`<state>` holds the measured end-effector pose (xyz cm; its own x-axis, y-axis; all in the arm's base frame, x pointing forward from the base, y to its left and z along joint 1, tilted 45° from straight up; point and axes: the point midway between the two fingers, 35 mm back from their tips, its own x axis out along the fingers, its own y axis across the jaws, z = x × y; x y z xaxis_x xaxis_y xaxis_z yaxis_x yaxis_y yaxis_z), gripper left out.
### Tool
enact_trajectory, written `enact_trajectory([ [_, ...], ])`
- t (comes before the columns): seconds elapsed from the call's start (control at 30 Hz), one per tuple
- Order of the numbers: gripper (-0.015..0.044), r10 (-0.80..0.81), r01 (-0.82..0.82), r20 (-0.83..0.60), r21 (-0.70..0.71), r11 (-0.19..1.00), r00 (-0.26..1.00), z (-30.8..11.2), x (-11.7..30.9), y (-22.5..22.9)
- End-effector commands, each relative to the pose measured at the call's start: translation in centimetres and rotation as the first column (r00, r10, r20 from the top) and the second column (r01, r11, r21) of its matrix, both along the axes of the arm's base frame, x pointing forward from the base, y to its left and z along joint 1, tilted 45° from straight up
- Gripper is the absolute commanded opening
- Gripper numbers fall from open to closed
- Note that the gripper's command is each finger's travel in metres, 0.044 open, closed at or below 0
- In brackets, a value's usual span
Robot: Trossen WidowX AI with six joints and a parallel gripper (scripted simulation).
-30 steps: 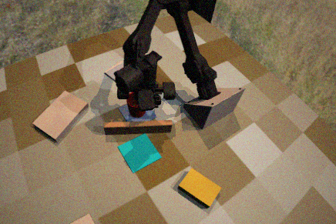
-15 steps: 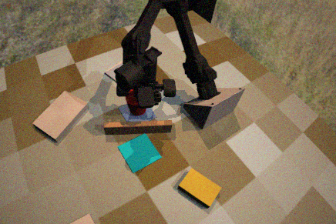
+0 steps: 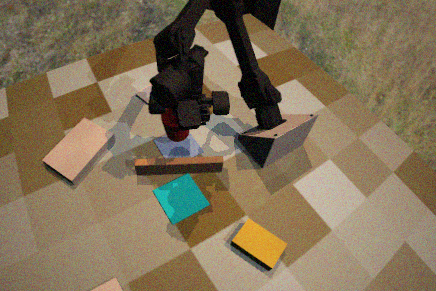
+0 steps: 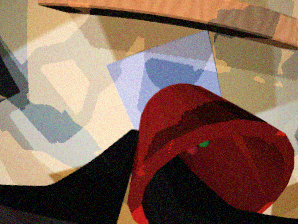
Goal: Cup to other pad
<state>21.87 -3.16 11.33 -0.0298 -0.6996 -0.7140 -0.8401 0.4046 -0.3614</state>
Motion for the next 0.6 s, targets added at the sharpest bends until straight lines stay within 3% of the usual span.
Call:
enact_trajectory([
  [0.0, 0.0000, -0.004, 0.004, 0.000, 0.001, 1.000, 1.000, 0.58, 0.04, 0.64],
  [0.57, 0.0000, 0.002, -0.002, 0.001, -0.003, 1.000, 1.000, 1.16, 0.15, 1.10],
])
